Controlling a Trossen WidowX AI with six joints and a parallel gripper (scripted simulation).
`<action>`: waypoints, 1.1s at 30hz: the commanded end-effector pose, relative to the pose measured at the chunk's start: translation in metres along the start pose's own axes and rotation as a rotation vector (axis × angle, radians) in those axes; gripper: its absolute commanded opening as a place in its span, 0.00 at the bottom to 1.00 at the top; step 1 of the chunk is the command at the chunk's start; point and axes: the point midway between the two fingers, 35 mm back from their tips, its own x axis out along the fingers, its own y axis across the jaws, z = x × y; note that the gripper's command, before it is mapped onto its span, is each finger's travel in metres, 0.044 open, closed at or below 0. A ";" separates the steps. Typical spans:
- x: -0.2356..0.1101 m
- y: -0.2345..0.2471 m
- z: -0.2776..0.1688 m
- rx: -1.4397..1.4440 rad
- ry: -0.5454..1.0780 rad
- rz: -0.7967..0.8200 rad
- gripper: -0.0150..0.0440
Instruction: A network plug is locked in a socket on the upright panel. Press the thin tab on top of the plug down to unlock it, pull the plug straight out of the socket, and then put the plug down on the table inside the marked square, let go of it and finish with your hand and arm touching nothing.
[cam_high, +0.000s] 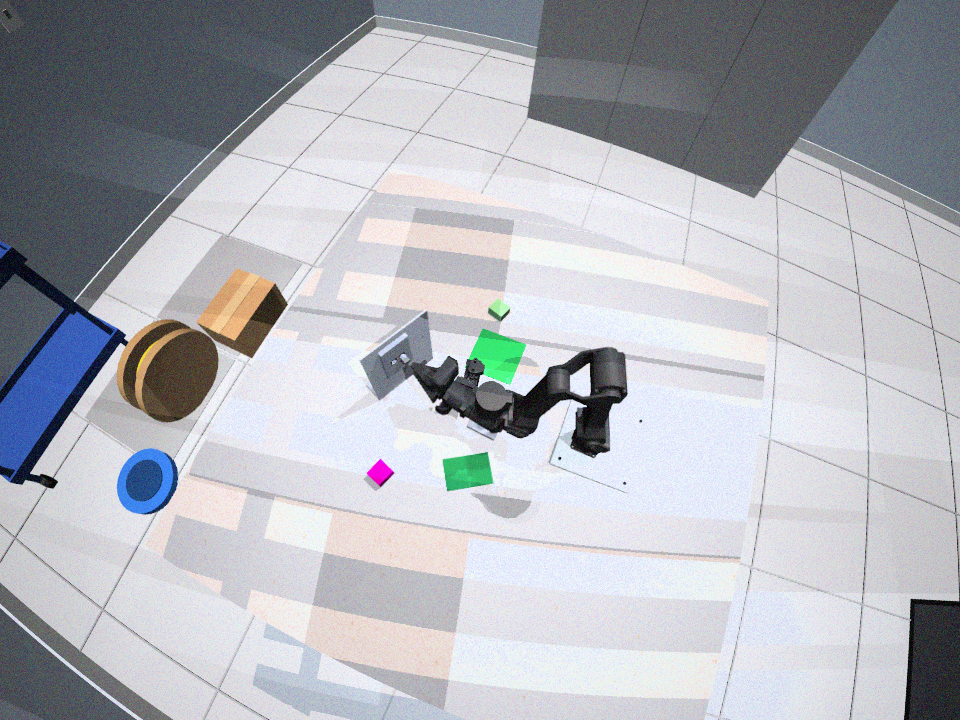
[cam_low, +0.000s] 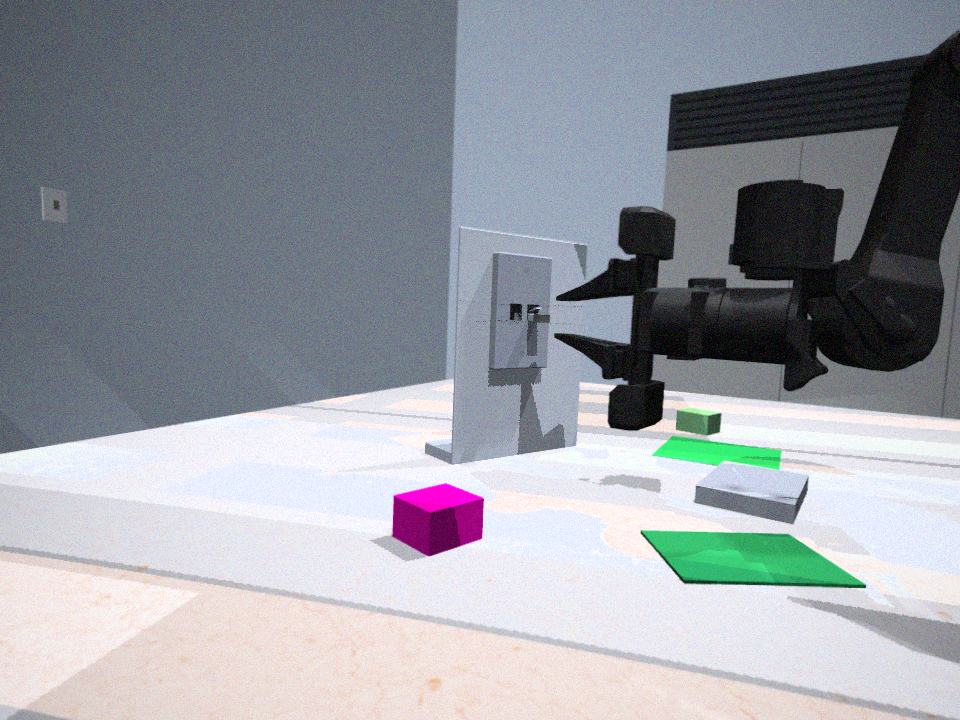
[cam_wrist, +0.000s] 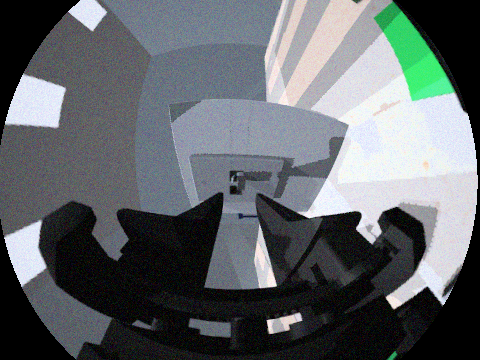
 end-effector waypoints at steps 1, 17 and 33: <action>0.008 0.000 0.001 0.001 0.004 0.001 0.52; 0.030 0.000 0.008 0.000 0.004 0.003 0.52; 0.030 0.000 0.008 0.000 0.004 0.003 0.27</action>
